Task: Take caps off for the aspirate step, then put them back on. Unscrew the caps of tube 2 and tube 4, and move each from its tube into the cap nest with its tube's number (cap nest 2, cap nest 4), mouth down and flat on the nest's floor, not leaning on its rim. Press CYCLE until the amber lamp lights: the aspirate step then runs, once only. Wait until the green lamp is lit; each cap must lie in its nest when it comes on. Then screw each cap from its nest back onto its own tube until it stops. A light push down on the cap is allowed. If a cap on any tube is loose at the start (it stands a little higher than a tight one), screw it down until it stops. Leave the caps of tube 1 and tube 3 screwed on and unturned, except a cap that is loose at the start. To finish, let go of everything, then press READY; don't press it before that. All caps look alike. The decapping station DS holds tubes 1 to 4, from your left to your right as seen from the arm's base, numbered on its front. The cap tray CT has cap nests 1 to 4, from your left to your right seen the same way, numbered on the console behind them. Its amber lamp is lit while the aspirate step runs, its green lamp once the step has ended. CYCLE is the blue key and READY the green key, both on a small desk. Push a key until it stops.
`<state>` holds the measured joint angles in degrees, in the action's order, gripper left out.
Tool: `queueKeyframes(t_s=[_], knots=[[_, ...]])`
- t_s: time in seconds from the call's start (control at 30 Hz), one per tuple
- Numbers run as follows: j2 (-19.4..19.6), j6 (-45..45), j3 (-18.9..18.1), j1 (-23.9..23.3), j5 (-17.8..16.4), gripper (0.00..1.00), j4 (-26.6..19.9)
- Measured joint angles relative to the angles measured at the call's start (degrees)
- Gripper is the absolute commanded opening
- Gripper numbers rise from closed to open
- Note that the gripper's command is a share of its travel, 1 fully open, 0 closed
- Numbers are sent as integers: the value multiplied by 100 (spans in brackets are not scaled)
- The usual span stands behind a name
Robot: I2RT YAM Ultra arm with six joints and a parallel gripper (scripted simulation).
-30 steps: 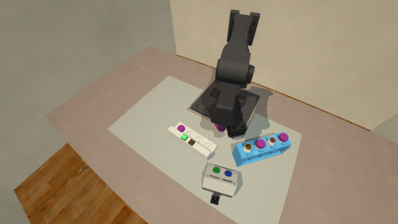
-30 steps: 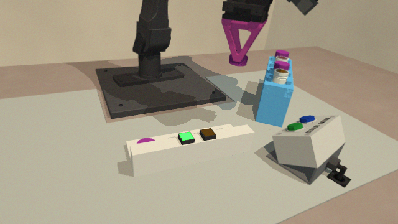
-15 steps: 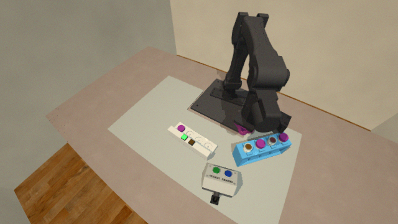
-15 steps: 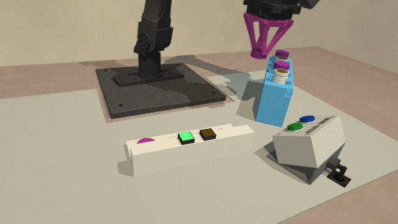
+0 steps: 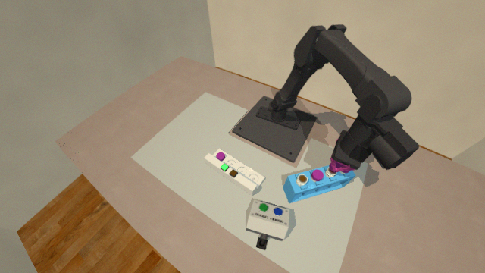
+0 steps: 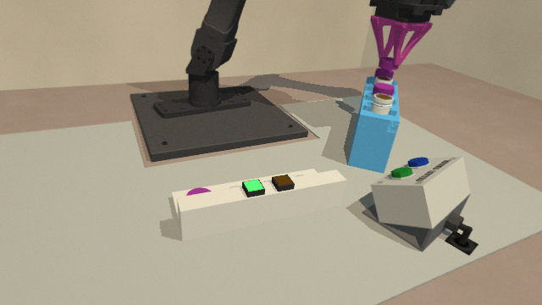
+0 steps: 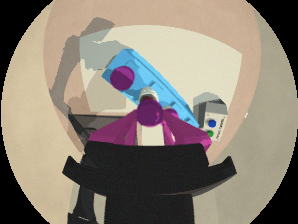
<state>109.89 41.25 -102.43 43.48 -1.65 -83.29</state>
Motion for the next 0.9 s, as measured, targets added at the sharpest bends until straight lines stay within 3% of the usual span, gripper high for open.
queueKeyframes(t_s=[0.27, 0.57, 0.9], knots=[[9, -280, -74, 20, -13, 0, -70], [-24, -337, 483, 24, -11, 0, 313], [-33, -348, 527, 24, -11, 0, 481]])
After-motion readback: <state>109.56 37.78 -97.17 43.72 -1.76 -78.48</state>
